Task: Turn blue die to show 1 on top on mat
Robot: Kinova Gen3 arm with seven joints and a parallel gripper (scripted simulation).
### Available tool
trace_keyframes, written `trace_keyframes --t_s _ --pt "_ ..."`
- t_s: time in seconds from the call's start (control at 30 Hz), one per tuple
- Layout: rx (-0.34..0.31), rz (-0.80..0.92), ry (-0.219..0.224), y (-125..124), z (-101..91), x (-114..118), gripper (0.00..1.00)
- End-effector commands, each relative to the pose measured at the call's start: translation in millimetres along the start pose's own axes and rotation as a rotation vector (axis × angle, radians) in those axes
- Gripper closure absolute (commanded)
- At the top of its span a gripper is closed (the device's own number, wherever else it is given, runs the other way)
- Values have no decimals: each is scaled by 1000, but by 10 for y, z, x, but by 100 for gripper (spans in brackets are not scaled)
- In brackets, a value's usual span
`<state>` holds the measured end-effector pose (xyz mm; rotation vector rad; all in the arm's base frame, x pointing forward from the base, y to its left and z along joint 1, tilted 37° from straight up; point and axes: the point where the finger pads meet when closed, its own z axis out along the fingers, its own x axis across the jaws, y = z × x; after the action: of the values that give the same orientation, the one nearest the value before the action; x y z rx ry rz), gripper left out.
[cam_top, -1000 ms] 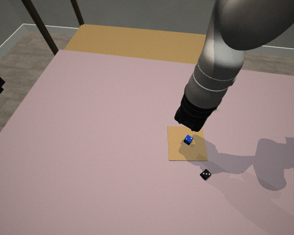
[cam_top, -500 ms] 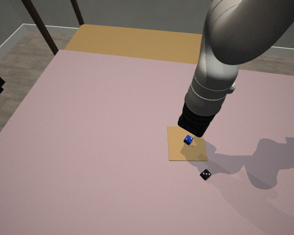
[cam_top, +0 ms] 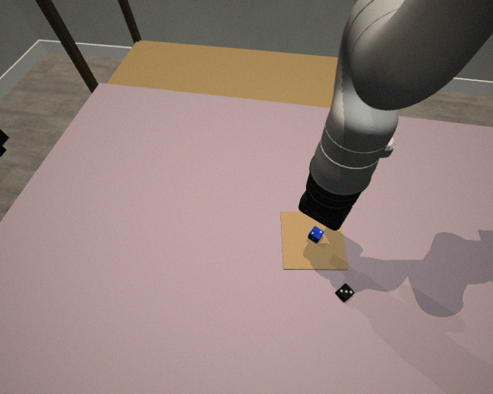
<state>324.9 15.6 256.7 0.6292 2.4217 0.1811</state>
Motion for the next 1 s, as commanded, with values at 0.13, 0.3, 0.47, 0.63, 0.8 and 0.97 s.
trace_keyframes --t_s 0.13,0.3,0.47,0.63,0.8,0.97 --pt "1 6 -1 -33 73 -6 0" --pt "-1 30 -1 -140 310 5 0" --pt "-2 32 0 -150 334 8 21" --pt "-2 32 0 -150 334 8 21" --pt "-2 32 0 -150 334 8 21" --pt "-2 32 0 -150 334 8 21"
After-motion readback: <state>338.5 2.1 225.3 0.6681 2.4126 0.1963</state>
